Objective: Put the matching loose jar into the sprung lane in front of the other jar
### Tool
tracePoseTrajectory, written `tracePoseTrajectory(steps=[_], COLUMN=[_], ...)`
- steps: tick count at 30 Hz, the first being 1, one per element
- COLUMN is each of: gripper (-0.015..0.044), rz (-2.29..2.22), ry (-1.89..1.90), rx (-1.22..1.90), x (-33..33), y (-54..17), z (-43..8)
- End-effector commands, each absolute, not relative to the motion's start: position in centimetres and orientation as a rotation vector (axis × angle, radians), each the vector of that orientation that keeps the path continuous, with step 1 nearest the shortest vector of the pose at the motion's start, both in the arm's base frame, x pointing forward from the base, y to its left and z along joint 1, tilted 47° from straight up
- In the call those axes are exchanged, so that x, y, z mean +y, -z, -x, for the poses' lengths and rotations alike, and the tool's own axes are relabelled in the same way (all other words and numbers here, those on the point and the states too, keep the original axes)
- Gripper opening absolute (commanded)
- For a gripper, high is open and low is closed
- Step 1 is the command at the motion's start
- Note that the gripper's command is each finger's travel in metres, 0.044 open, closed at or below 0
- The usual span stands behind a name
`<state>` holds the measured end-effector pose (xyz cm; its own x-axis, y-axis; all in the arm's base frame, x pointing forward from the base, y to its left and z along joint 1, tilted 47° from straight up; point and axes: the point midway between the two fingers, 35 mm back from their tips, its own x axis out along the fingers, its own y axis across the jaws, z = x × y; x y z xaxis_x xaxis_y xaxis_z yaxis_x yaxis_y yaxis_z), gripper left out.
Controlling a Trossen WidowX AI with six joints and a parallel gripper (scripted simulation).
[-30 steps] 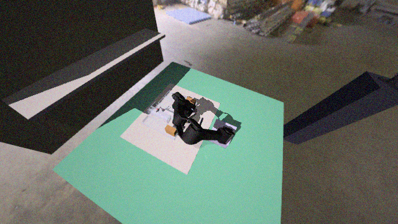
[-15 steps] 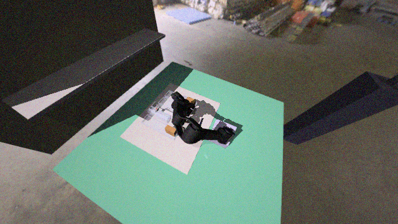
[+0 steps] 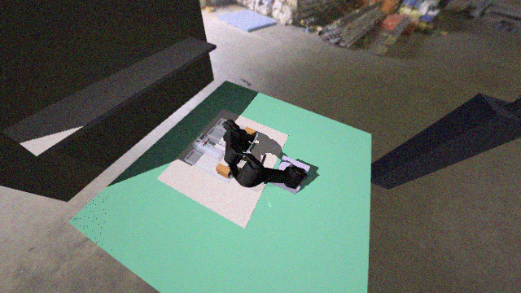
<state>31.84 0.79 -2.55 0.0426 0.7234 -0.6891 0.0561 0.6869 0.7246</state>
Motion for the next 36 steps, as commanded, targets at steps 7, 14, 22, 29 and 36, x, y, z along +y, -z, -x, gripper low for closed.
tracePoseTrajectory(steps=[7, 14, 22, 29, 36], gripper=[0.0, 0.0, 0.0, 0.0, 0.0], rz=[-0.681, -0.681, -0.681, -0.681, -0.681], ry=[-0.576, -0.576, -0.576, -0.576, -0.576], rx=[1.437, 1.437, 1.437, 1.436, 1.436], x=[0.6, 0.5, 0.5, 0.4, 0.3], y=[2.3, 2.3, 2.2, 2.1, 2.0], z=[-33.0, -33.3, -33.6, -33.8, -34.1])
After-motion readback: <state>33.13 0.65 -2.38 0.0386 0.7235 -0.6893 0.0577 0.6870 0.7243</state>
